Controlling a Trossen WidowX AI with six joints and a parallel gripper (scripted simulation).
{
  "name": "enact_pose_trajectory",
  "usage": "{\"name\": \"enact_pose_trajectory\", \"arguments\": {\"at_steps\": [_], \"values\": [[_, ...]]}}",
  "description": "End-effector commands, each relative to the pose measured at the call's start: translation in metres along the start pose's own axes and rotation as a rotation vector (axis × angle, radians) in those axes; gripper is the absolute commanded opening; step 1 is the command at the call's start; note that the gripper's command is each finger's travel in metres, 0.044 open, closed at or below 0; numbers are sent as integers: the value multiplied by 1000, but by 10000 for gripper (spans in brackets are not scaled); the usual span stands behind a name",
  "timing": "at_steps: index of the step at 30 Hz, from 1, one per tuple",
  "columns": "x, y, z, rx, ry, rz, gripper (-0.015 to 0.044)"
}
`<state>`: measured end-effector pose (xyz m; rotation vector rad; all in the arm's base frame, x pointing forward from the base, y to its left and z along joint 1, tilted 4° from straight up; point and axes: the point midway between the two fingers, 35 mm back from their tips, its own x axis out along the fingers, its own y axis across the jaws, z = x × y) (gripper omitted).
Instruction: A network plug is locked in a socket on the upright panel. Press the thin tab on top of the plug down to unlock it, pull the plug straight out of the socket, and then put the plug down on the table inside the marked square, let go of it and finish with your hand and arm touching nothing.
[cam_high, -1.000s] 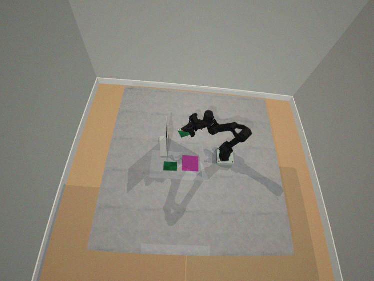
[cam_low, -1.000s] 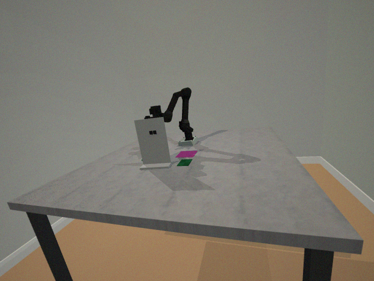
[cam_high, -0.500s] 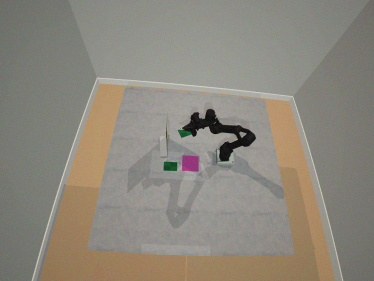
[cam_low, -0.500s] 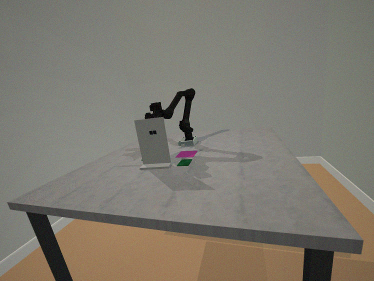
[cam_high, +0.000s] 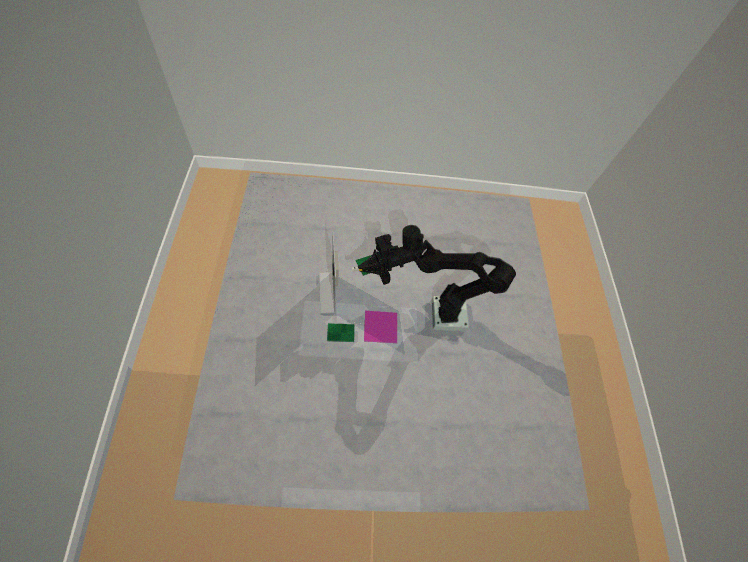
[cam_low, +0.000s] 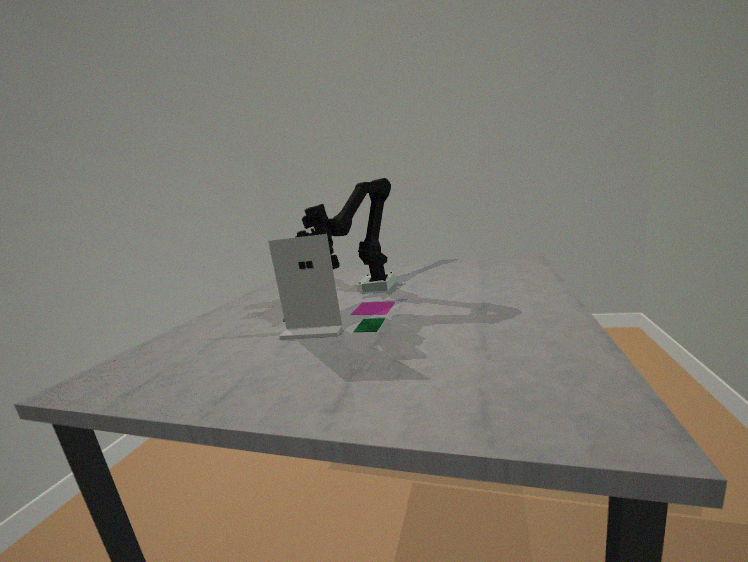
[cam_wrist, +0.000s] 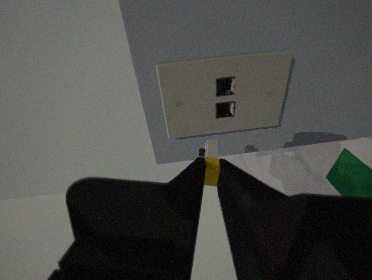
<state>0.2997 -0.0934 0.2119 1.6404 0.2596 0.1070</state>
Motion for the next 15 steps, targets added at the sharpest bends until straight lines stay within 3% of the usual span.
{"name": "enact_pose_trajectory", "arguments": {"at_steps": [1, 15], "values": [[5, -4, -7, 27, -8, -25, 0], [22, -32, -32, 114, -45, -167, 0]]}}
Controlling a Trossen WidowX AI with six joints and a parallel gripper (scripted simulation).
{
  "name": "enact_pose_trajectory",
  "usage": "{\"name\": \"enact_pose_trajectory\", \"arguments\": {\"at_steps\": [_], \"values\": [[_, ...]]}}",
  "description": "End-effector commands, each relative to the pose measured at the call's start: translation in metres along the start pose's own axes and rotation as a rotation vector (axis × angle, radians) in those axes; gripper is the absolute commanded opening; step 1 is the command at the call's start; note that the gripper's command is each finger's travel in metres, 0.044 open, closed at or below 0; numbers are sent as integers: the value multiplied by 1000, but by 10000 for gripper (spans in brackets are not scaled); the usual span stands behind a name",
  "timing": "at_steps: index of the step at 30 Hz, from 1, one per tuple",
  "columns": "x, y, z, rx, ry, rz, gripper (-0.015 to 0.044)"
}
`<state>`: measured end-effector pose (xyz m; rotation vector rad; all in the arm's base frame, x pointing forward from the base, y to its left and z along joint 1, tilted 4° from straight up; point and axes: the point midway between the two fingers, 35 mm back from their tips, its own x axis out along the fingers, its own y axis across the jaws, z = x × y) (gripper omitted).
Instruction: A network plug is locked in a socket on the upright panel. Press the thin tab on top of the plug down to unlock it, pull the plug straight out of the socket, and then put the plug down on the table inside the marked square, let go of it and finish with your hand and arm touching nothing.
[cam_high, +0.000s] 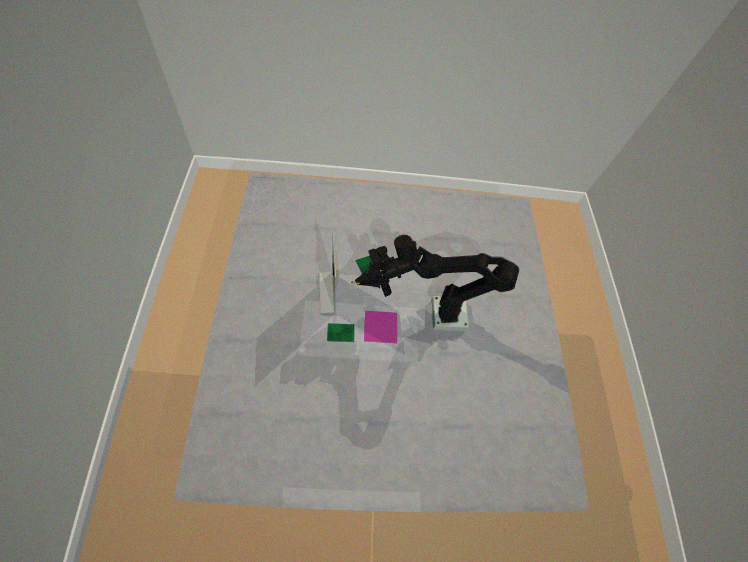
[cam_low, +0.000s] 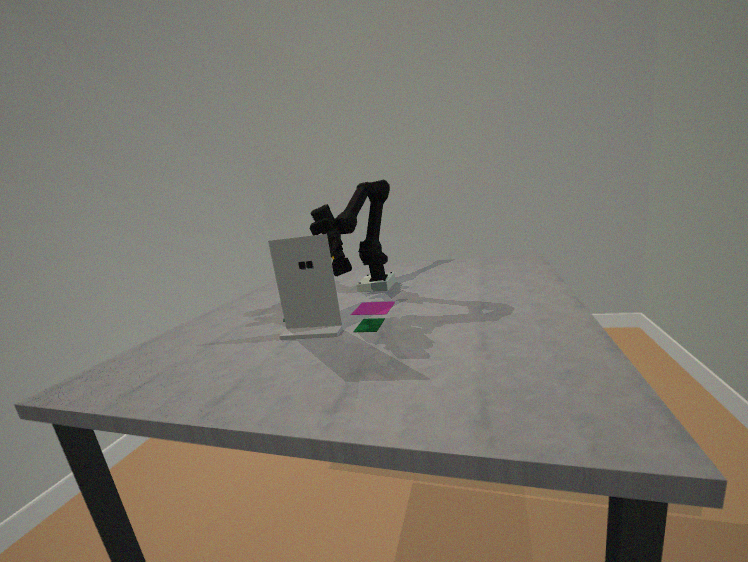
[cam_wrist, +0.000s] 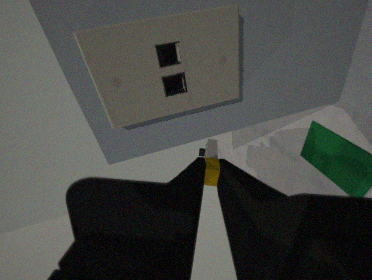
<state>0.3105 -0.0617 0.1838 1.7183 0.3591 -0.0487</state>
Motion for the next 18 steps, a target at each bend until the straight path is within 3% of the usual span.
{"name": "enact_pose_trajectory", "arguments": {"at_steps": [1, 18], "values": [[3, -6, -8, 16, -10, -33, 0], [10, -48, -37, 44, -70, -242, 0]]}}
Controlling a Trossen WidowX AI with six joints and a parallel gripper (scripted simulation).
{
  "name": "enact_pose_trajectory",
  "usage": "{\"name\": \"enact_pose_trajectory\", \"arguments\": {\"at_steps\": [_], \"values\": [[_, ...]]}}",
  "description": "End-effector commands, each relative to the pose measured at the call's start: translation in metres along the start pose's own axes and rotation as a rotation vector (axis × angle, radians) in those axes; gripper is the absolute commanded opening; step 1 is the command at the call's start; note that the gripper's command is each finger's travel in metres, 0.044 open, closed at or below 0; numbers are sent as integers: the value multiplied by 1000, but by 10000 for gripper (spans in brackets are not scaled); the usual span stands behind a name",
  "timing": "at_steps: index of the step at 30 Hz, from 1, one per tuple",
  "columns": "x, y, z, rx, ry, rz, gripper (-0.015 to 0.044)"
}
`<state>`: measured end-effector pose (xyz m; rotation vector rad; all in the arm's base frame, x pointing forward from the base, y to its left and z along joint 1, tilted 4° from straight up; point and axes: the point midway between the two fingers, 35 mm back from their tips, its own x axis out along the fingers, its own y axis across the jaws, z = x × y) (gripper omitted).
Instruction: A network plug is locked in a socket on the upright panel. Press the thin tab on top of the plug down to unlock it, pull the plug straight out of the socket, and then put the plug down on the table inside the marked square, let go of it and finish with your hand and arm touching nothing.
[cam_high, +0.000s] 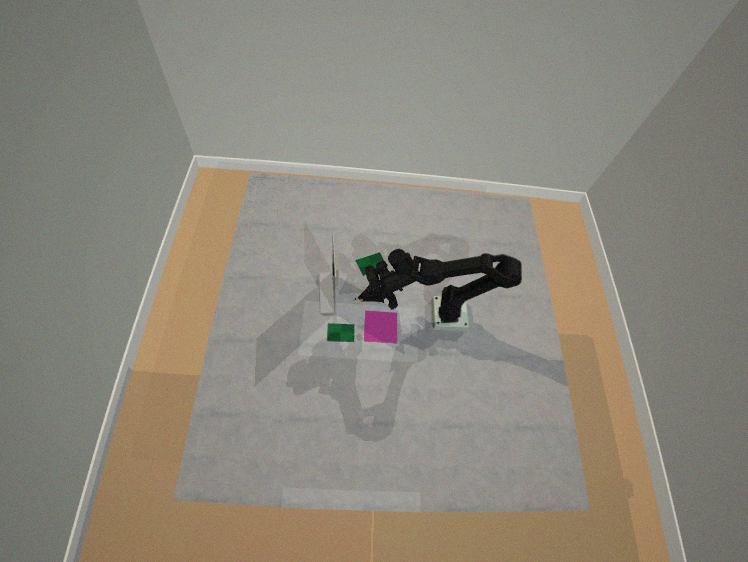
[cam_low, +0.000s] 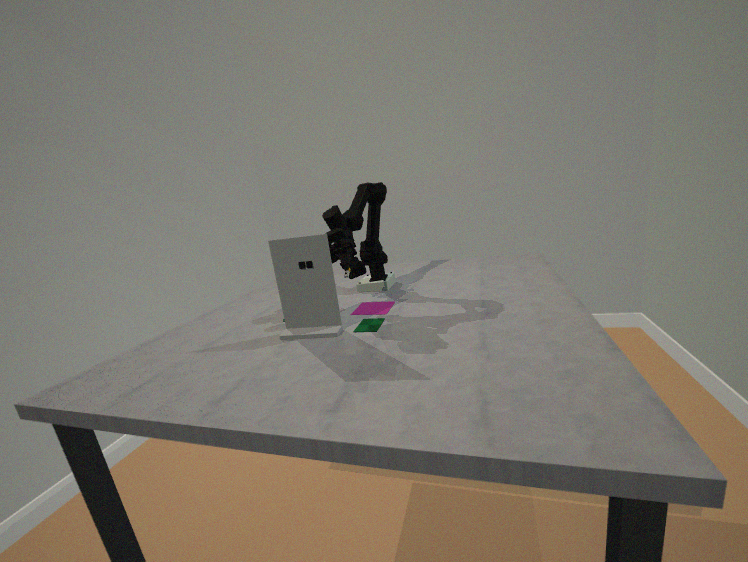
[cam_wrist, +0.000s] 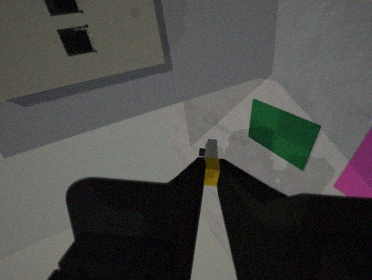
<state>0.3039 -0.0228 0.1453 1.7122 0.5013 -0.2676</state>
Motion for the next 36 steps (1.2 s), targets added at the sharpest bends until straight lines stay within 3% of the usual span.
{"name": "enact_pose_trajectory", "arguments": {"at_steps": [1, 36], "values": [[0, -8, -7, -1, -15, -38, 0], [-26, -93, -40, -208, -198, -436, 0]]}}
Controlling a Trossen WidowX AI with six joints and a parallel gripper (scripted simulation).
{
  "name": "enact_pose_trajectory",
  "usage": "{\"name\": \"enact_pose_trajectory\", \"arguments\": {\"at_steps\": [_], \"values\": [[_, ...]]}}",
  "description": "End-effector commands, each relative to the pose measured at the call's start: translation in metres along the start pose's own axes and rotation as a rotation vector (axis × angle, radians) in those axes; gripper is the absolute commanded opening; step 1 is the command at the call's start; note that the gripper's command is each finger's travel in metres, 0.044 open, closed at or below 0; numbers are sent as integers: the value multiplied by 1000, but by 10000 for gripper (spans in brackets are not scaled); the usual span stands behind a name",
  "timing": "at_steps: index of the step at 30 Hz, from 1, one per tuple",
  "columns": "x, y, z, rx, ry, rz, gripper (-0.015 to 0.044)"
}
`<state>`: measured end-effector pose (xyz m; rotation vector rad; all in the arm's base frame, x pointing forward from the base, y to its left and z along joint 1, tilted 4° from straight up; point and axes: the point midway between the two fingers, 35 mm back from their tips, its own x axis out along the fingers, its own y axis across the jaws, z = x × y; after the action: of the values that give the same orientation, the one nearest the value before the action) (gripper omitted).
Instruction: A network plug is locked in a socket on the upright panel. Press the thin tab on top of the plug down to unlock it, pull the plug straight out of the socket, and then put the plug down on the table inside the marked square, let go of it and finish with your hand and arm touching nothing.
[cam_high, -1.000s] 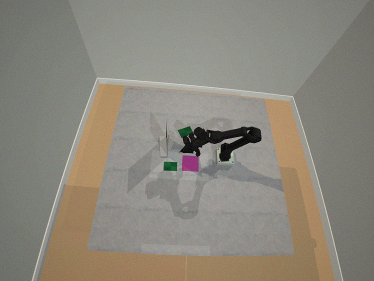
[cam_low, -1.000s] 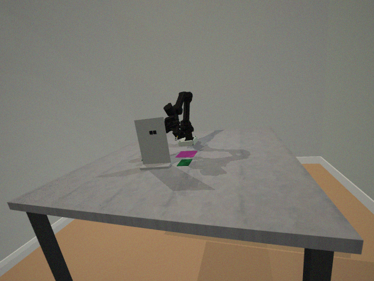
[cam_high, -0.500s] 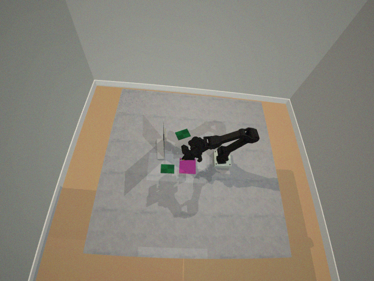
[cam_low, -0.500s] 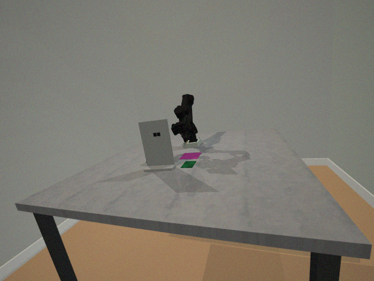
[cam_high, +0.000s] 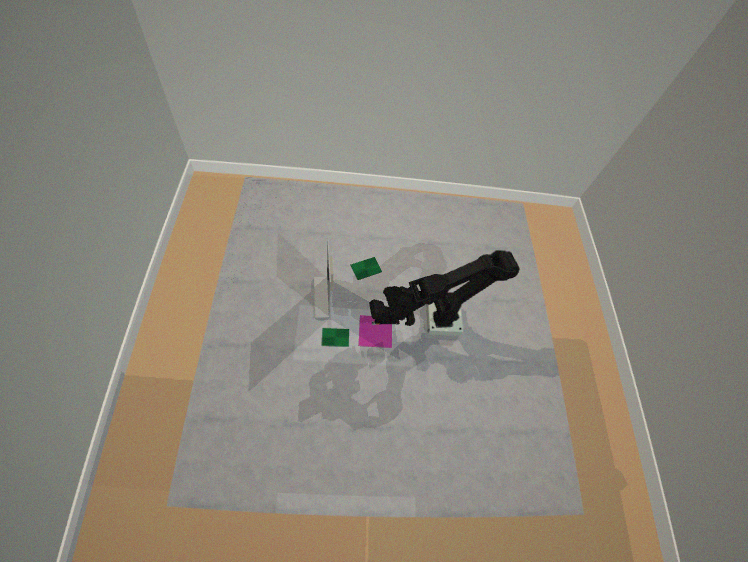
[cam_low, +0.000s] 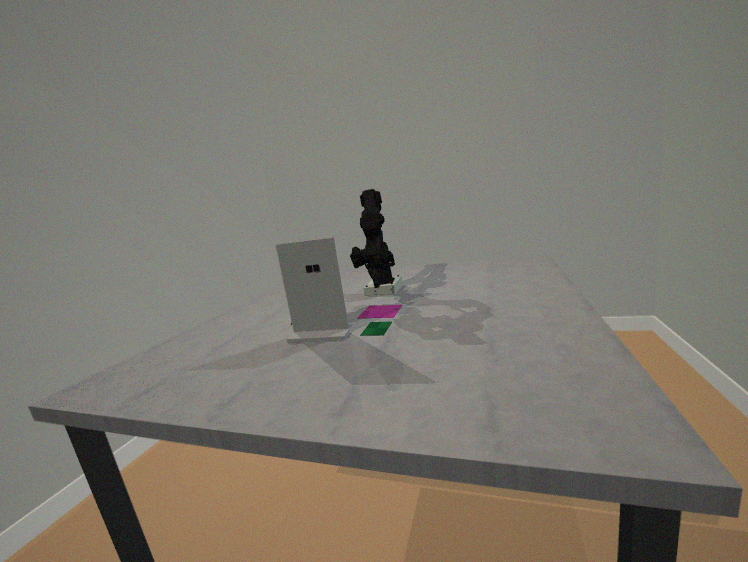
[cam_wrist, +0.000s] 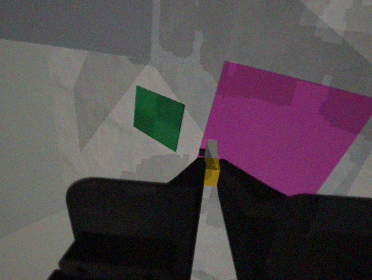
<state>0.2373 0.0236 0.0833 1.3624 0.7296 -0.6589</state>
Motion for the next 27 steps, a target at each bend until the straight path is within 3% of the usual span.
{"name": "enact_pose_trajectory", "arguments": {"at_steps": [1, 27], "values": [[-2, -3, -1, -10, -13, -6, 0], [32, -23, -1, -2, -2, -11, 0]]}}
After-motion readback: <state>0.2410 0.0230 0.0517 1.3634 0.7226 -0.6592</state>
